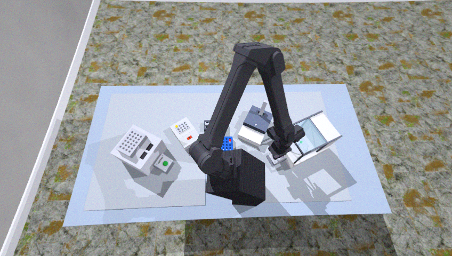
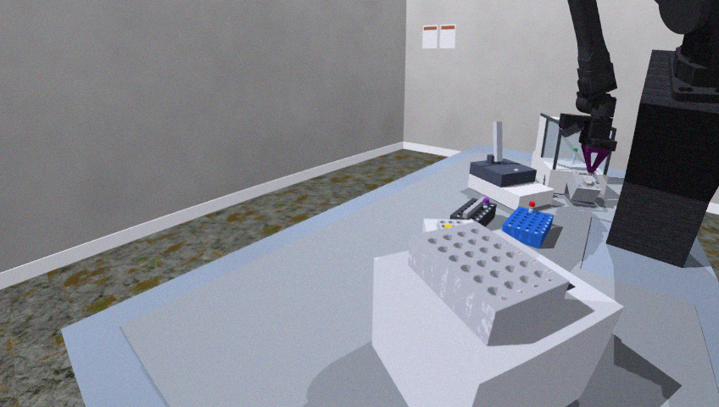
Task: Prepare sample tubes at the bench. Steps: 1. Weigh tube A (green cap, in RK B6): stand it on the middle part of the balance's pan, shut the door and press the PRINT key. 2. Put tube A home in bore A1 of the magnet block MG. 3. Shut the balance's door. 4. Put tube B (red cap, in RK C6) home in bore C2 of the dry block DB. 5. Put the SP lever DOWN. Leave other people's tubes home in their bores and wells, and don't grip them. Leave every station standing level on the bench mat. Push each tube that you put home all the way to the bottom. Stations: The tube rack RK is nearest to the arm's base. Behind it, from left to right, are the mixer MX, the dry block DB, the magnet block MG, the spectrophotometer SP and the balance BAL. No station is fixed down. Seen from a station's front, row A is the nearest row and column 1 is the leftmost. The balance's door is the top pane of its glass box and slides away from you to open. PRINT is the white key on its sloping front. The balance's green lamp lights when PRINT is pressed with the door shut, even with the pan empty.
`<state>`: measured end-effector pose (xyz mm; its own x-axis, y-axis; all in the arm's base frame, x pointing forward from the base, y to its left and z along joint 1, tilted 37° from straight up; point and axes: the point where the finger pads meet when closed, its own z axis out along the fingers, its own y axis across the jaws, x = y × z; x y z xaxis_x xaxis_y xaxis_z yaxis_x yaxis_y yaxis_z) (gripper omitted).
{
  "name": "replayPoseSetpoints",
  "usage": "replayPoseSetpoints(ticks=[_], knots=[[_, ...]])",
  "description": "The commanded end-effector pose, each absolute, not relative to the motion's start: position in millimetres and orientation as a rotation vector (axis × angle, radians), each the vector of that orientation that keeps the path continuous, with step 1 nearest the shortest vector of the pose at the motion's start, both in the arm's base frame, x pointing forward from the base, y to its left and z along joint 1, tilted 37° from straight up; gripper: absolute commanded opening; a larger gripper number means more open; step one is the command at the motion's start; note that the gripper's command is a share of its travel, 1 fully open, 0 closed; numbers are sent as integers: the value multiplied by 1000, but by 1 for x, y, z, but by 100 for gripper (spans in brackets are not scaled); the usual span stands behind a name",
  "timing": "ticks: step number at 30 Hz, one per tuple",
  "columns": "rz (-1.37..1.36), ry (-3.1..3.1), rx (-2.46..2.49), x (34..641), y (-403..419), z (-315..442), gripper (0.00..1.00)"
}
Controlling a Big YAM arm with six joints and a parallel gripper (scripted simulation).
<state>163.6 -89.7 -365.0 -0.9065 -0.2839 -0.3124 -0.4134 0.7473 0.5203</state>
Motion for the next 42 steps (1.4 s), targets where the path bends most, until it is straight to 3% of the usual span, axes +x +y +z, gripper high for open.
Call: replayPoseSetpoints(ticks=[1,42], knots=[[878,2743,-546,167,-87,-374,0],[870,2740,-540,168,-92,-369,0]])
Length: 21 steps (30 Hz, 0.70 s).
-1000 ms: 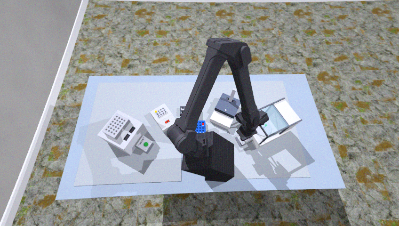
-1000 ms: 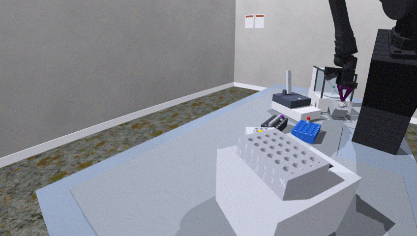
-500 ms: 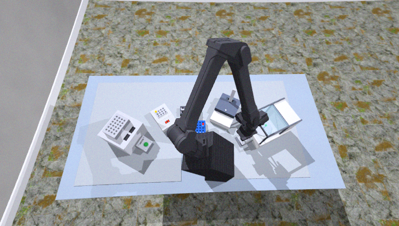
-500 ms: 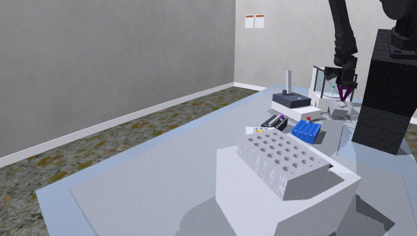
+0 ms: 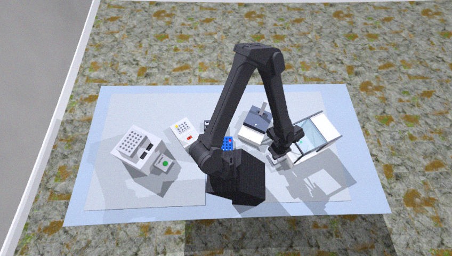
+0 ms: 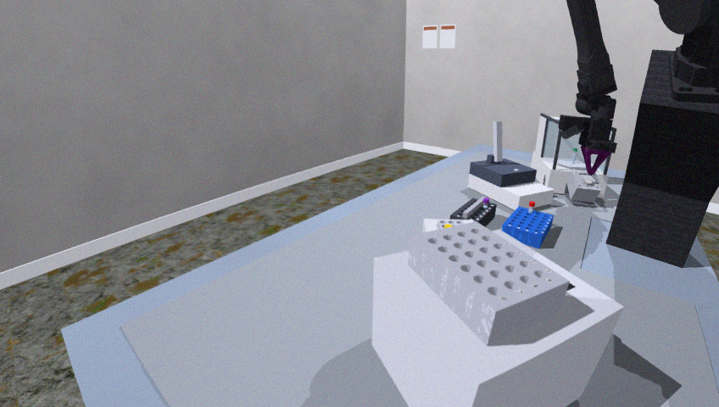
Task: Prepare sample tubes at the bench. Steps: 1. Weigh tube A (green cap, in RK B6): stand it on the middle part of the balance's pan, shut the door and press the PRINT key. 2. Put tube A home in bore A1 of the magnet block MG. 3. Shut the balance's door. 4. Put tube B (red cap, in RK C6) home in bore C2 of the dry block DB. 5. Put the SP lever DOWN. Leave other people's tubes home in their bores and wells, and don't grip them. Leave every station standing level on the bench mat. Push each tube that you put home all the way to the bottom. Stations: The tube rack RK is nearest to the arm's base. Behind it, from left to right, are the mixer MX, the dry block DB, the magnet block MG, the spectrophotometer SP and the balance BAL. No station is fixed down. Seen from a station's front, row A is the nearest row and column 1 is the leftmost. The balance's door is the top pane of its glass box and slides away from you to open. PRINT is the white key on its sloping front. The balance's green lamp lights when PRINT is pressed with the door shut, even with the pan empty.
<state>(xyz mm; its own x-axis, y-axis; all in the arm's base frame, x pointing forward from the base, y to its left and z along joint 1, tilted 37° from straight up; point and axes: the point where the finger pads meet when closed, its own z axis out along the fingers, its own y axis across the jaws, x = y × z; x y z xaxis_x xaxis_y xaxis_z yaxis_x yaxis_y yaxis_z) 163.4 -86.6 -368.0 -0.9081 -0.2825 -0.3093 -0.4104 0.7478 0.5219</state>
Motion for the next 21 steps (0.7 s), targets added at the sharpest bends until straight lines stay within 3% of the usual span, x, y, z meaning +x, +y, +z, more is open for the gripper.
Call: replayPoseSetpoints(ticks=[1,21], knots=[[876,2743,-547,168,-87,-376,0],[879,2743,-546,168,-78,-385,0]])
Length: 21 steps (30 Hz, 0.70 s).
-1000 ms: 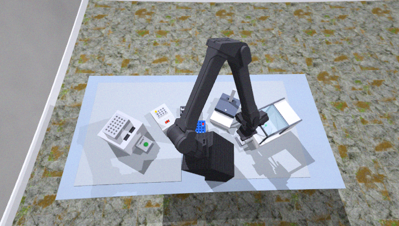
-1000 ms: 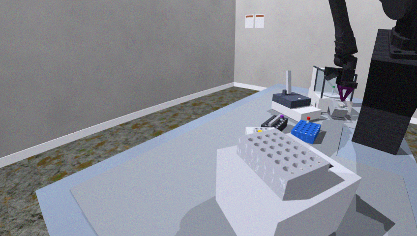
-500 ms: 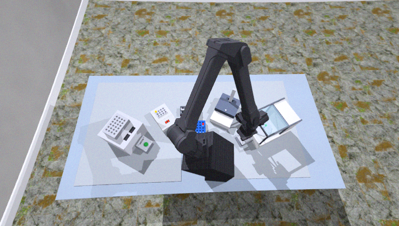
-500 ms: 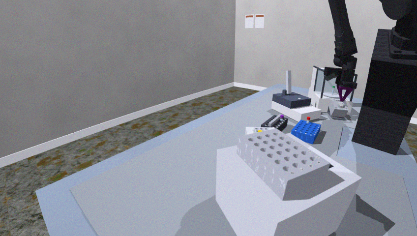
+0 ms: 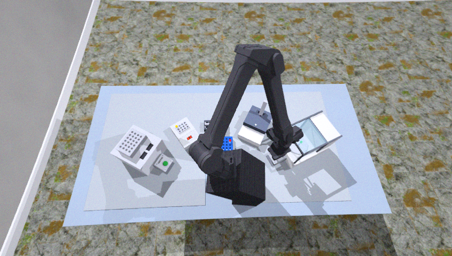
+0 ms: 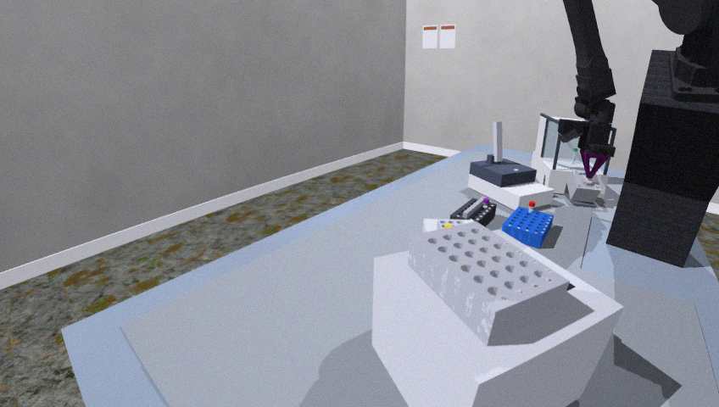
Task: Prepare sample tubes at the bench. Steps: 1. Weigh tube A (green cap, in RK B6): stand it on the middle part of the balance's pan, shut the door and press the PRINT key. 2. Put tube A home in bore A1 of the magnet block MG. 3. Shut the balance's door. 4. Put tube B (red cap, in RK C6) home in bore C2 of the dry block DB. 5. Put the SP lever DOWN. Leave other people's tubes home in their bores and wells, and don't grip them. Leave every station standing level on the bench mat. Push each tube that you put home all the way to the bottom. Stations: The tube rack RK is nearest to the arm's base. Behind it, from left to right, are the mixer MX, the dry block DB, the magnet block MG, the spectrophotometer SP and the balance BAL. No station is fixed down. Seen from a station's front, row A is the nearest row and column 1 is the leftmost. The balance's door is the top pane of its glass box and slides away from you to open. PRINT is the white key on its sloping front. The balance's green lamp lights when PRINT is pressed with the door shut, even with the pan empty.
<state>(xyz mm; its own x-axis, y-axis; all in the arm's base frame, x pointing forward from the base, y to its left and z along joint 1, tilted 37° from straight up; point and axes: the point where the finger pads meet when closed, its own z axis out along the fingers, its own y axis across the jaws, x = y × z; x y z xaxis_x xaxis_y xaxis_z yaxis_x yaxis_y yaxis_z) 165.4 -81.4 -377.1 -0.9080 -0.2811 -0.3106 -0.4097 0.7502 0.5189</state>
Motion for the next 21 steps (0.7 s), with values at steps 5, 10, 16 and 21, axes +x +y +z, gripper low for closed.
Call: replayPoseSetpoints(ticks=[5,10,16,21], knots=[[876,2742,-547,169,-78,-387,0],[876,2742,-546,169,-76,-390,0],[877,2742,-546,169,-73,-393,0],[878,2742,-546,170,-72,-395,0]])
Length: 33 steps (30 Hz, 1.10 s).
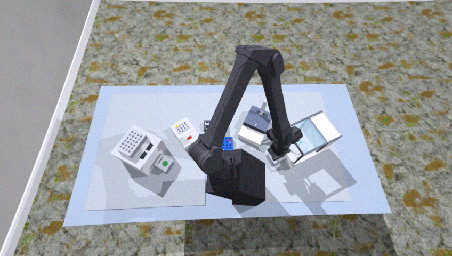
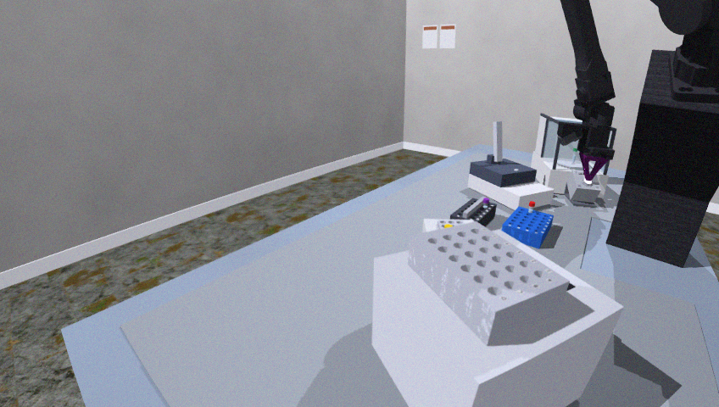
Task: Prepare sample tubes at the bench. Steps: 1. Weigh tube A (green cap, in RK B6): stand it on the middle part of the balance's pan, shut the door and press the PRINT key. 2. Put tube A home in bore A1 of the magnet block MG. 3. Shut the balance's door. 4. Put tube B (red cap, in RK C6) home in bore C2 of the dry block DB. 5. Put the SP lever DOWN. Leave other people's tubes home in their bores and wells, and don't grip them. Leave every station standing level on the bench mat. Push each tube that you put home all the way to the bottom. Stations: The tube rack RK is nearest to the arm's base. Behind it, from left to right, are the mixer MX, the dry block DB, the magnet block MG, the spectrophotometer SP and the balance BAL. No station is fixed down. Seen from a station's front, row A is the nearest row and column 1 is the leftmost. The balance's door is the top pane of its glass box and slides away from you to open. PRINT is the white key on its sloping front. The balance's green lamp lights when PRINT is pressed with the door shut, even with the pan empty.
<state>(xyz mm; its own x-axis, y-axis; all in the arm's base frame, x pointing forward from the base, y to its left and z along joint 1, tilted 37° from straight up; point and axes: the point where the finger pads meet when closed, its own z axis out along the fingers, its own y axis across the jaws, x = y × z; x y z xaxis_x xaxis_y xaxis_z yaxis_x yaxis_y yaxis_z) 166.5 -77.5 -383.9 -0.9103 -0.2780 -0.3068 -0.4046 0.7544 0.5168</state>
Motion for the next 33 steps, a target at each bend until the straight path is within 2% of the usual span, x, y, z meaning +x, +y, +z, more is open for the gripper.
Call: replayPoseSetpoints(ticks=[1,33], knots=[[878,2742,-546,170,-72,-395,0],[879,2742,-546,170,-68,-399,0]])
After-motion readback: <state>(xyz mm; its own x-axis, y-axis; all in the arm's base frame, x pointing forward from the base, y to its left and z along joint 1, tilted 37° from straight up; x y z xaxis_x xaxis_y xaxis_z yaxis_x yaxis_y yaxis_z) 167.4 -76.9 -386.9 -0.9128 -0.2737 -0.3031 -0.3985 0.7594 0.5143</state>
